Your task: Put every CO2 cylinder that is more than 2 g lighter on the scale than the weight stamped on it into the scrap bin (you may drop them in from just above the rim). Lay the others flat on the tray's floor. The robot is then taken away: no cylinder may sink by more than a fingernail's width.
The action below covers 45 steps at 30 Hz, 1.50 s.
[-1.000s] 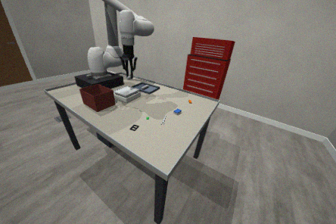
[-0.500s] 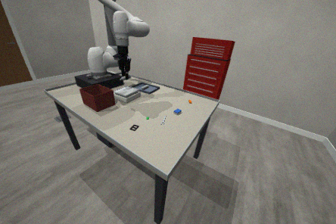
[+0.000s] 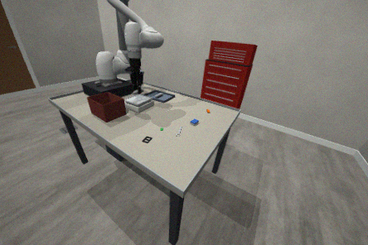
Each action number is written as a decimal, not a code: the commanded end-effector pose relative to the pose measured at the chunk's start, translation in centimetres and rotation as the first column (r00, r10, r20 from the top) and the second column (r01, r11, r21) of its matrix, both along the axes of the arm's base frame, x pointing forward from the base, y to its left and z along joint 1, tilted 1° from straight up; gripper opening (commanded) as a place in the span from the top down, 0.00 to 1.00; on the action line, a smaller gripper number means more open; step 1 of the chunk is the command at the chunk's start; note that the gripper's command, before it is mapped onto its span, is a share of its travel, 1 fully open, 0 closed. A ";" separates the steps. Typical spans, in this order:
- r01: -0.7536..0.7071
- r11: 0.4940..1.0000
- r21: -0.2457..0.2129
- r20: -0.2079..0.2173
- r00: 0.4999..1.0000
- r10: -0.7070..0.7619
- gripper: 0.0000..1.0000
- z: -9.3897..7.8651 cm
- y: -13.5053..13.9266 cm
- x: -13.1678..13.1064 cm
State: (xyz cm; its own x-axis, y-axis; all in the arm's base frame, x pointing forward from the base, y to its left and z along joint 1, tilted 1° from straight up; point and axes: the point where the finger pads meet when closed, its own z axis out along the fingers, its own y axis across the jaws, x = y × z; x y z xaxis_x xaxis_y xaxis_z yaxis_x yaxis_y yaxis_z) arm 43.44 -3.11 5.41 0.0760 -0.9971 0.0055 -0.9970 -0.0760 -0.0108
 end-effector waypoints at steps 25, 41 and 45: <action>0.004 1.000 -0.004 0.005 1.000 -0.004 0.90 -4.4 -0.2 0.2; 0.004 1.000 -0.004 0.005 1.000 -0.004 0.61 -4.4 -0.2 0.2; 0.004 1.000 -0.004 0.005 1.000 -0.004 0.61 -4.4 -0.2 0.2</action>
